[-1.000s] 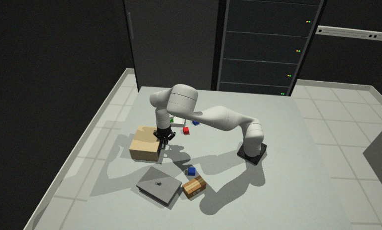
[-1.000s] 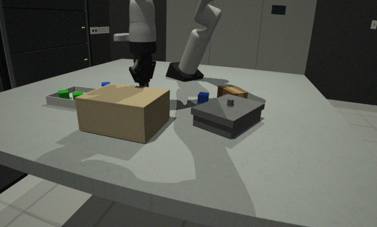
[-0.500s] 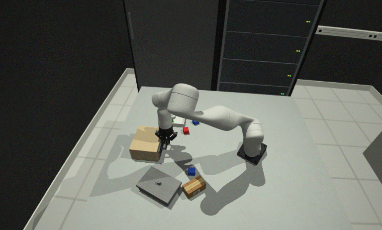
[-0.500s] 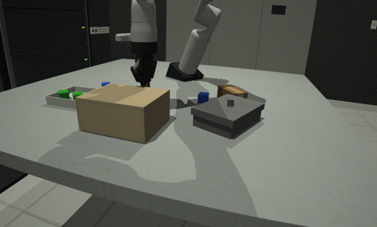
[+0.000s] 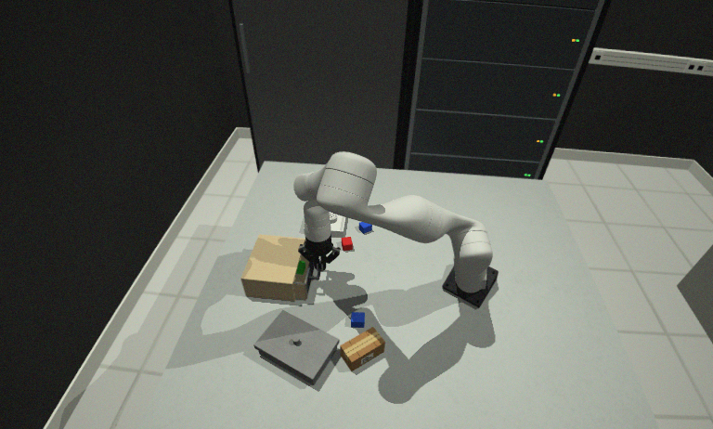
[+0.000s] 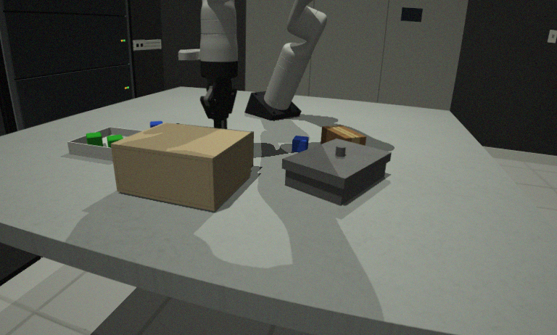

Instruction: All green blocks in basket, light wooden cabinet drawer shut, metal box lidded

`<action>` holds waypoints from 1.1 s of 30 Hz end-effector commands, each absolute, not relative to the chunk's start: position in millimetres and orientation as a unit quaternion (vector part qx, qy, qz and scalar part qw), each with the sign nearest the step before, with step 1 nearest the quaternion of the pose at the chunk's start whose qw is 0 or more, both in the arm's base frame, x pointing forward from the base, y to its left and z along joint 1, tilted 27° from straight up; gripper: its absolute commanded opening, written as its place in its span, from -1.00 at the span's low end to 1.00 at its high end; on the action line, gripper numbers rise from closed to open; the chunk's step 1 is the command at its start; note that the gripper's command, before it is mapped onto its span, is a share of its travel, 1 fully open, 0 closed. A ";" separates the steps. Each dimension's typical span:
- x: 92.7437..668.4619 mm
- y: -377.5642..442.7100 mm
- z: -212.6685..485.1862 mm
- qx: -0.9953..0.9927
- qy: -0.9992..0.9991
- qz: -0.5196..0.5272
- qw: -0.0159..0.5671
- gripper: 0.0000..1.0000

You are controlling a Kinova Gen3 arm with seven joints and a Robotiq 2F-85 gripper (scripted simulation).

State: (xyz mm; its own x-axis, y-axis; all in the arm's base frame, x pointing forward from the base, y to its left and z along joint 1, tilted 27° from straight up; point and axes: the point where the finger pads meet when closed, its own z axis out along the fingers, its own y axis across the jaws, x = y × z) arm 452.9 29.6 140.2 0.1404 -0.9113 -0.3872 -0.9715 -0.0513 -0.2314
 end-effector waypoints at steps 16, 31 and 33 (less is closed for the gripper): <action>415.9 27.6 130.8 -0.720 0.653 0.066 0.224 -0.80; 397.5 26.9 126.0 -0.720 0.653 0.066 0.224 -0.80; 397.0 26.9 125.8 -0.720 0.653 0.066 0.224 -0.80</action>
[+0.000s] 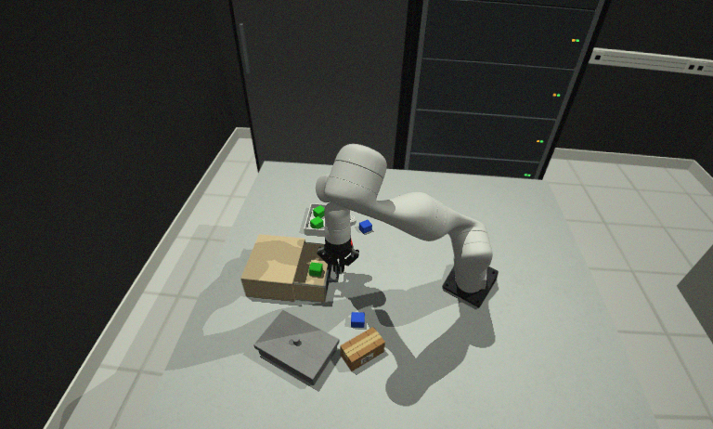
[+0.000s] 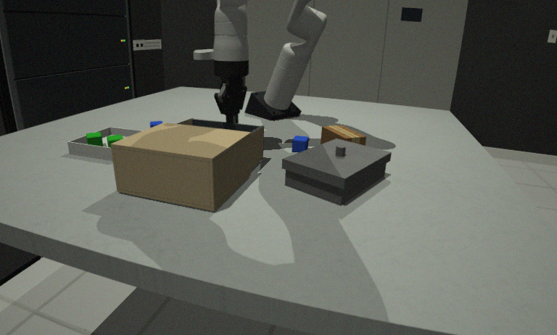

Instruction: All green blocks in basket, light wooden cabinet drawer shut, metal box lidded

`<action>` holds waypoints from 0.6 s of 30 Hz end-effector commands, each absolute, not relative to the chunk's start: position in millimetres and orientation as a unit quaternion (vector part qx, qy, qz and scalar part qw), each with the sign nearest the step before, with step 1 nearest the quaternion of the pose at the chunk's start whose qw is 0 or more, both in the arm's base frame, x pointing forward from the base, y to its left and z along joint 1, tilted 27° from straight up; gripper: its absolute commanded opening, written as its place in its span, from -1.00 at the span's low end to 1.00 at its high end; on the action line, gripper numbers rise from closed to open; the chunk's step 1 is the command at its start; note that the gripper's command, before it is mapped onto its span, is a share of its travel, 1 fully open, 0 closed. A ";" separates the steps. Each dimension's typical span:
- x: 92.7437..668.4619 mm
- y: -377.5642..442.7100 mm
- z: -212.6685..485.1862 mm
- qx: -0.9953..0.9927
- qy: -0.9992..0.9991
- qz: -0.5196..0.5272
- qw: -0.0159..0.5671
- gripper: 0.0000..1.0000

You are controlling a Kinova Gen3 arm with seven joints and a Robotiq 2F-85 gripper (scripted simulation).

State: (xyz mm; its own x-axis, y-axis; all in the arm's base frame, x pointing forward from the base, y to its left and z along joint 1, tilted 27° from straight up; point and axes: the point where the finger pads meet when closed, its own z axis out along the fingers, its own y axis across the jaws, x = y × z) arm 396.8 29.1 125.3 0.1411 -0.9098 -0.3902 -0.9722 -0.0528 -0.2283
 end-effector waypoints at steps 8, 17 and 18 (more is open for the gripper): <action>395.1 26.8 125.4 -0.720 0.653 0.066 0.224 -0.80; 395.1 26.8 125.4 -0.720 0.653 0.066 0.224 -0.80; 395.1 26.8 125.4 -0.720 0.653 0.066 0.224 -0.80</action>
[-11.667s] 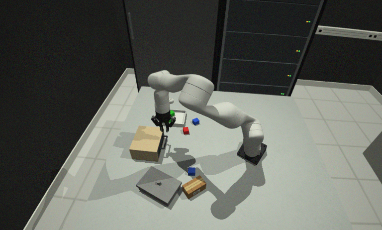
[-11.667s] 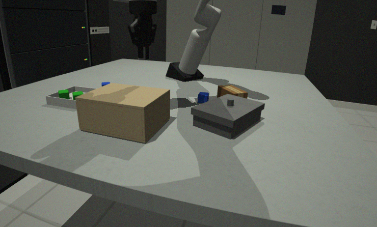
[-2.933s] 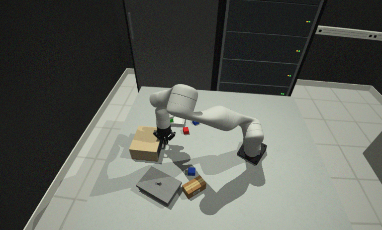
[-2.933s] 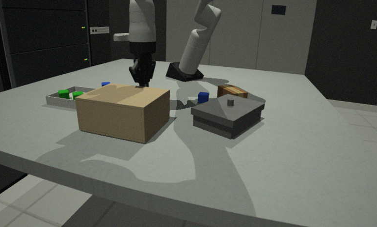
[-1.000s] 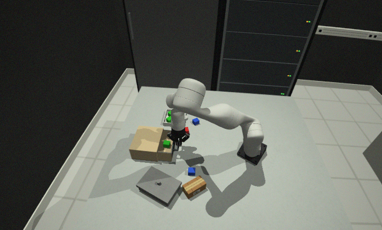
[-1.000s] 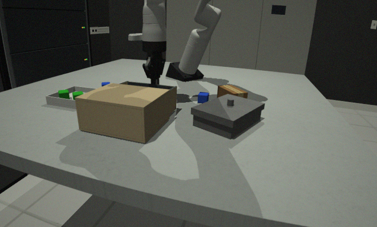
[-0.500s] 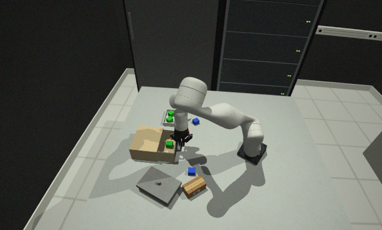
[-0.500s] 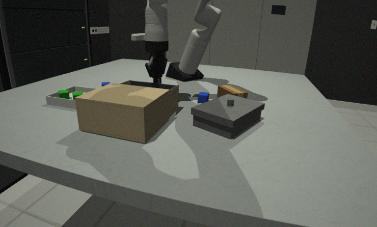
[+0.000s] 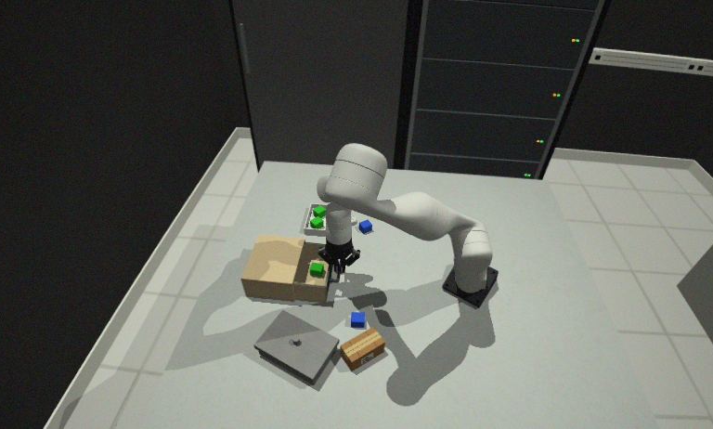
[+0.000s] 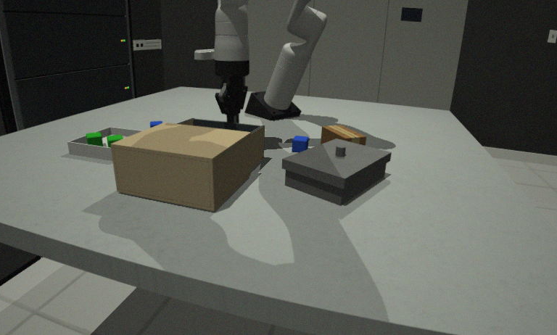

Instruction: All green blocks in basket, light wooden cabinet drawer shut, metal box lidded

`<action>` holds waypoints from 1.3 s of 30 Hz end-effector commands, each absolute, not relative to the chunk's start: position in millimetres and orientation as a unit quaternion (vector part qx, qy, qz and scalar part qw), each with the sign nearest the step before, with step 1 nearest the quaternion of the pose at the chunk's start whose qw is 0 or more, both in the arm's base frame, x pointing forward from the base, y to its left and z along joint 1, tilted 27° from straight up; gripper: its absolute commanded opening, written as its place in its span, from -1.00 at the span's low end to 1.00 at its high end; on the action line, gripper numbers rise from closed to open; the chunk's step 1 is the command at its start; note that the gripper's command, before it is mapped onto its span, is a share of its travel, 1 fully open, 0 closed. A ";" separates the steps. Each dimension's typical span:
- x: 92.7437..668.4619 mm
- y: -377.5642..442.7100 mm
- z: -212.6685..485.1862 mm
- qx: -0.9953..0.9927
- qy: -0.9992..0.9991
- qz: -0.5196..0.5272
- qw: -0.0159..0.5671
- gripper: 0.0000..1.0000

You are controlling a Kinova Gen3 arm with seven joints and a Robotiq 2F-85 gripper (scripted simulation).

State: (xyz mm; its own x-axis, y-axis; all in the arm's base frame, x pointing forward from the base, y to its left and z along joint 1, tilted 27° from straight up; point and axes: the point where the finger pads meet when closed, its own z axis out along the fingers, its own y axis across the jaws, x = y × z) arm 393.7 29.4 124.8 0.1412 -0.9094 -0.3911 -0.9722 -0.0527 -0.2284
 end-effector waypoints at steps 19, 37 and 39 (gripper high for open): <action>395.1 26.8 125.4 -0.720 0.653 0.066 0.224 -0.80; 395.1 26.8 125.4 -0.720 0.653 0.066 0.224 -0.39; 395.1 26.8 125.4 -0.720 0.653 0.066 0.224 -0.39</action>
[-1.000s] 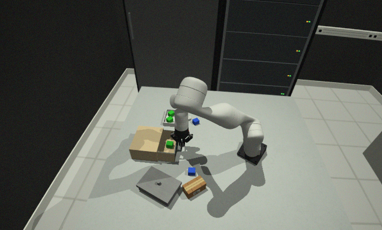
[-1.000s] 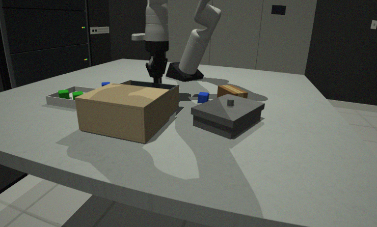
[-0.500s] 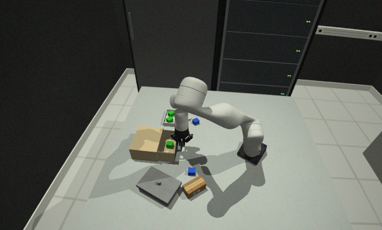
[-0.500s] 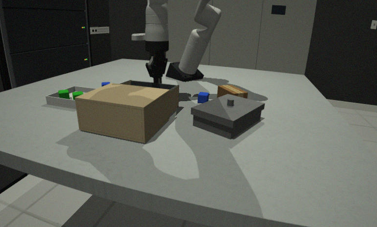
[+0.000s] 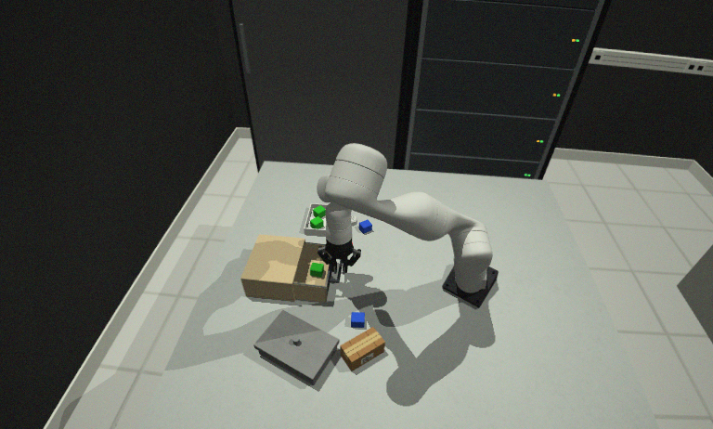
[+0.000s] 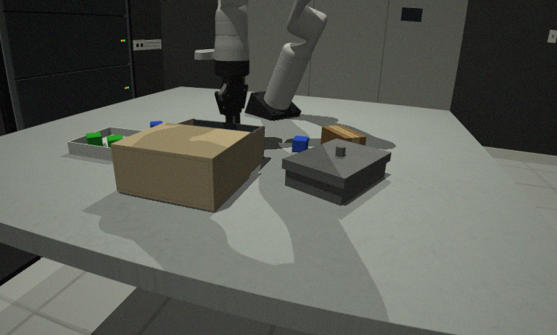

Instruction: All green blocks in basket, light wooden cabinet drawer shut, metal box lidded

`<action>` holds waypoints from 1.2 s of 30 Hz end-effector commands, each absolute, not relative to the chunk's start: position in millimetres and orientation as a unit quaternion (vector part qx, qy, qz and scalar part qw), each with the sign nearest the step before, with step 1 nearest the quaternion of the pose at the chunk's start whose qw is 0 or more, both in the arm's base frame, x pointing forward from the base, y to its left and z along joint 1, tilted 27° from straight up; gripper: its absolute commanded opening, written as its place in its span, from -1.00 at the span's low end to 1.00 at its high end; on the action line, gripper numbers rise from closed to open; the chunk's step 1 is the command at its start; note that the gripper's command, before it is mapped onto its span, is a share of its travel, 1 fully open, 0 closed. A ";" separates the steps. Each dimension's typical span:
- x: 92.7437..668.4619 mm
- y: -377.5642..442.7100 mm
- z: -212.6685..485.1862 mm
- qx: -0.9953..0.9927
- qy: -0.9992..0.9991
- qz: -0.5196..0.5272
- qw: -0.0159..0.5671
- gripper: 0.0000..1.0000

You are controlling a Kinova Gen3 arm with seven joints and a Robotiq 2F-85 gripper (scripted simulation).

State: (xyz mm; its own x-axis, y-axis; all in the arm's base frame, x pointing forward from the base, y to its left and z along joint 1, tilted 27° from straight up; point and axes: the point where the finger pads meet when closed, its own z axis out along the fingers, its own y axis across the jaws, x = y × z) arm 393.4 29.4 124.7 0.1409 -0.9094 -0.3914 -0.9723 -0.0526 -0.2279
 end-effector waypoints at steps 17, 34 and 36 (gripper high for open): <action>395.1 26.8 125.4 -0.720 0.653 0.066 0.224 -0.39; 394.5 25.7 127.8 -0.720 0.653 0.066 0.224 -0.39; 394.1 24.9 129.6 -0.720 0.653 0.066 0.224 -0.39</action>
